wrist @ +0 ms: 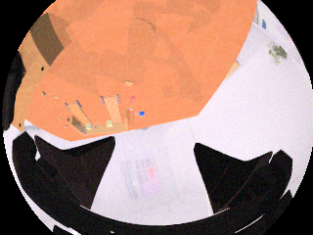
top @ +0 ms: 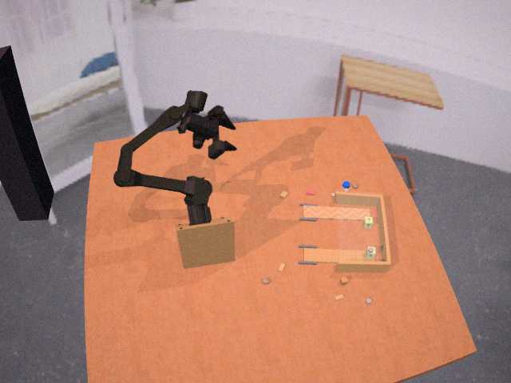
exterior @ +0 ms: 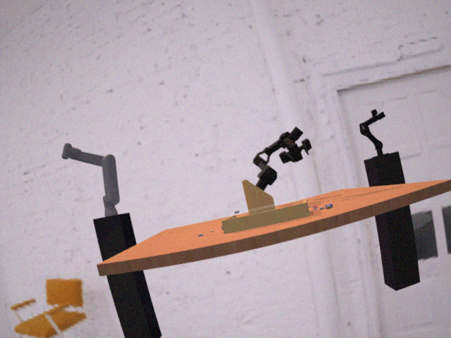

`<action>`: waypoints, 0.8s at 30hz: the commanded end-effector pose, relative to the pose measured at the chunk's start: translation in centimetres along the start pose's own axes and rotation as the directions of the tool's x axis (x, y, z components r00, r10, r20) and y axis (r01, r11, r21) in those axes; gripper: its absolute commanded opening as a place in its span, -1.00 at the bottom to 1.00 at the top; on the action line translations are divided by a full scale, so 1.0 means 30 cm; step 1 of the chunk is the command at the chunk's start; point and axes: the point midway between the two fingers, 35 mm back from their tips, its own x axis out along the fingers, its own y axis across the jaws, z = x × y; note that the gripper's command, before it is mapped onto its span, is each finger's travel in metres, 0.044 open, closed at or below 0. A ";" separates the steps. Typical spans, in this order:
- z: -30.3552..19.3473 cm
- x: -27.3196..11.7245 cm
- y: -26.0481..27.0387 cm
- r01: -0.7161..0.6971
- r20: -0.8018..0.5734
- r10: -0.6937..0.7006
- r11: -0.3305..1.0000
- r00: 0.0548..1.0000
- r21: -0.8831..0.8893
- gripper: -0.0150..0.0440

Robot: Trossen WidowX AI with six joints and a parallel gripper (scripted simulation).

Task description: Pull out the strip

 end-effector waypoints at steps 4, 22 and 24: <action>-0.051 0.099 -0.002 -0.026 -0.004 0.028 0.971 1.000 0.238 0.86; -0.408 0.506 0.387 0.054 -0.029 0.139 -0.182 0.990 0.982 0.86; -0.433 0.514 0.453 0.081 -0.035 0.153 -0.305 0.988 0.949 0.86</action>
